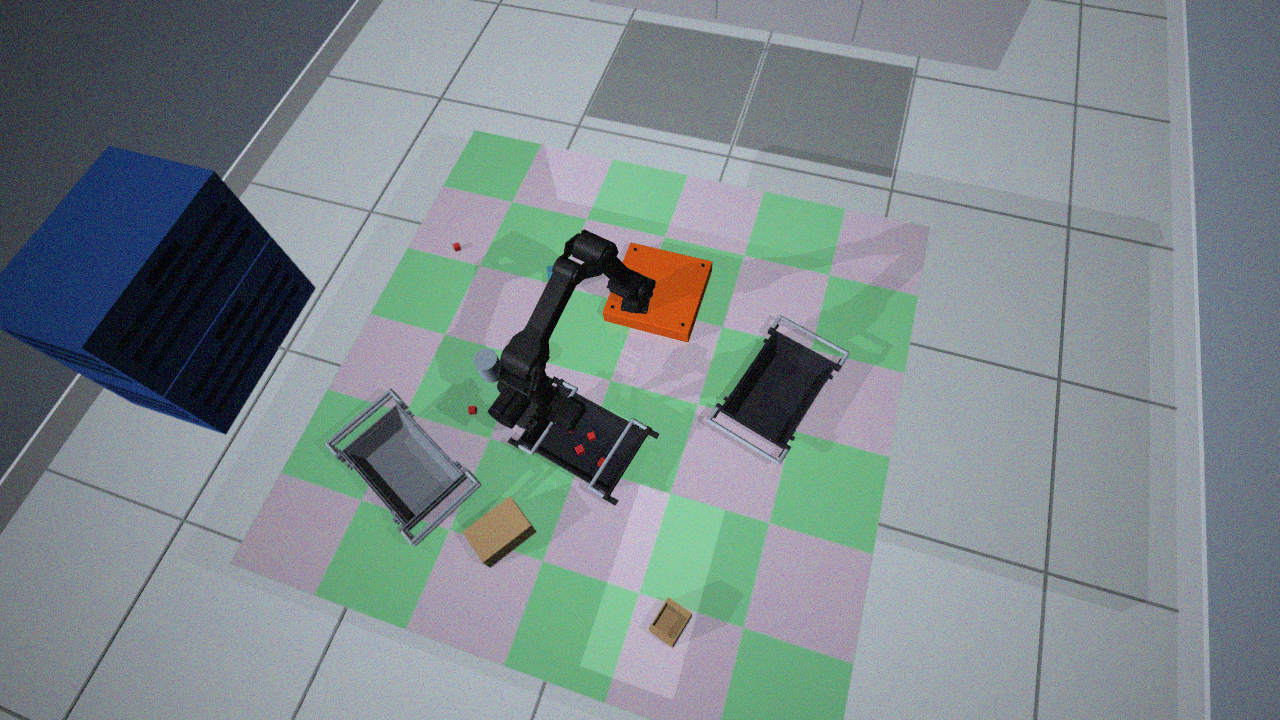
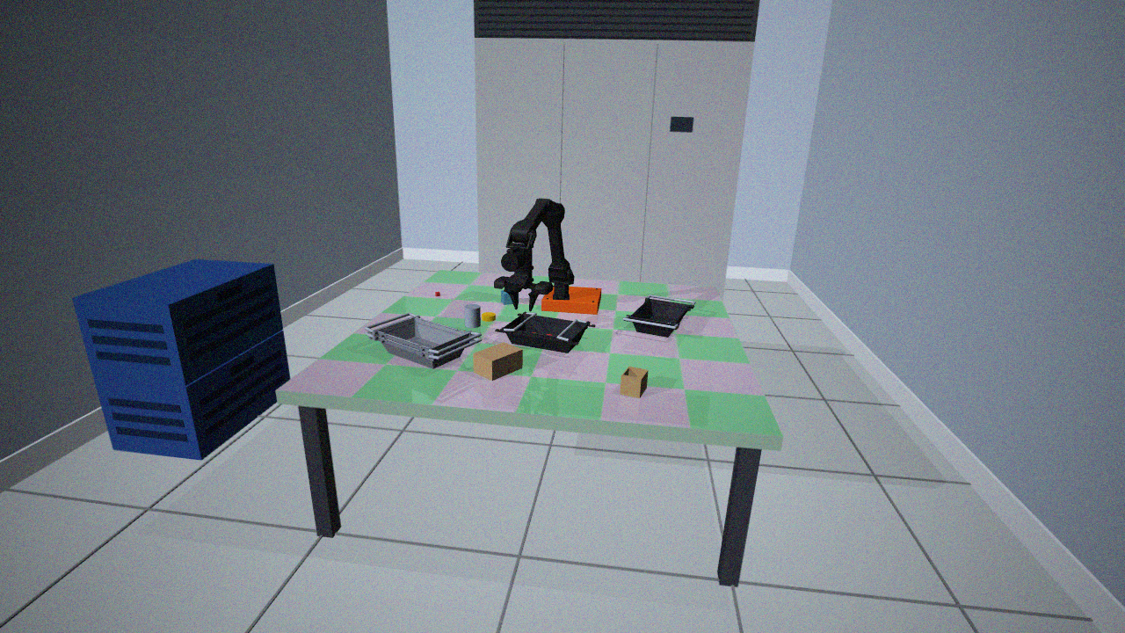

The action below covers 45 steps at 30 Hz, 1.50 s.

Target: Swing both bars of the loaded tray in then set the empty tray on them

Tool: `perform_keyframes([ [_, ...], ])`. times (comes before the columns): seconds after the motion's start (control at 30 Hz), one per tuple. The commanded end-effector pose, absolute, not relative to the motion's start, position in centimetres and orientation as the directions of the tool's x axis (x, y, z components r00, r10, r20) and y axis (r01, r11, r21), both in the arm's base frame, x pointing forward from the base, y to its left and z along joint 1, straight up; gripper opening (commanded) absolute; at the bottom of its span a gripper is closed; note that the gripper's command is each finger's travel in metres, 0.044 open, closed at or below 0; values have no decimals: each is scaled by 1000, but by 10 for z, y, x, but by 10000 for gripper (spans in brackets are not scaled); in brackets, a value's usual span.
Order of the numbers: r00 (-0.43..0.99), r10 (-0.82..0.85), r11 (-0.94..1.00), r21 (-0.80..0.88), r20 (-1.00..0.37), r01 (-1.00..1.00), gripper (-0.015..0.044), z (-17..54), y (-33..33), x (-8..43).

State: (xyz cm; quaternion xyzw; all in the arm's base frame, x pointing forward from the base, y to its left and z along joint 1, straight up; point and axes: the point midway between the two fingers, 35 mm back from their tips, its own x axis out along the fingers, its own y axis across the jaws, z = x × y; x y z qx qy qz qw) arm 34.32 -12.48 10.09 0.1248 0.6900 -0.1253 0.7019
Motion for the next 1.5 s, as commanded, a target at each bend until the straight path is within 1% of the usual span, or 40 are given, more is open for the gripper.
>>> perform_keyframes([
  [0.0, 28, -8, 938, 2, -1000, 348, 315, 126, -126, 346],
  [0.13, 28, -8, 937, 2, -1000, 348, 420, 171, -124, 341],
  [0.17, 19, -5, 944, 2, -1000, 331, 440, 145, -122, 345],
  [0.2, 19, -4, 960, 2, -1000, 281, 440, 144, -113, 347],
  [0.3, 20, -1, 1000, -1, -1000, -16, 440, 139, -62, 356],
  [0.4, 20, 2, 945, -5, -1000, -328, 440, 134, -8, 358],
  [0.47, 20, 4, 855, -7, -1000, -519, 440, 131, 27, 355],
  [0.57, 19, 8, 649, -10, -1000, -760, 440, 125, 79, 343],
  [0.67, 18, 11, 379, -13, -1000, -925, 440, 120, 128, 323],
  [0.73, 17, 13, 176, -15, -1000, -984, 440, 116, 158, 307],
  [0.83, 19, 18, -131, -21, -1000, -991, 440, 111, 200, 276],
  [0.93, 23, 26, -408, -32, -999, -912, 440, 107, 234, 242],
  [1.03, 18, 29, -653, -33, -999, -756, 440, 102, 262, 205],
  [1.13, 10, 25, -844, -27, -1000, -535, 440, 96, 283, 167],
  [1.2, 6, 22, -905, -23, -1000, -424, 440, 93, 290, 149],
  [1.23, 6, 22, -912, -22, -1000, -410, 440, 93, 290, 147],
  [1.47, 6, 22, -912, -22, -1000, -410, 440, 85, 292, 148],
])
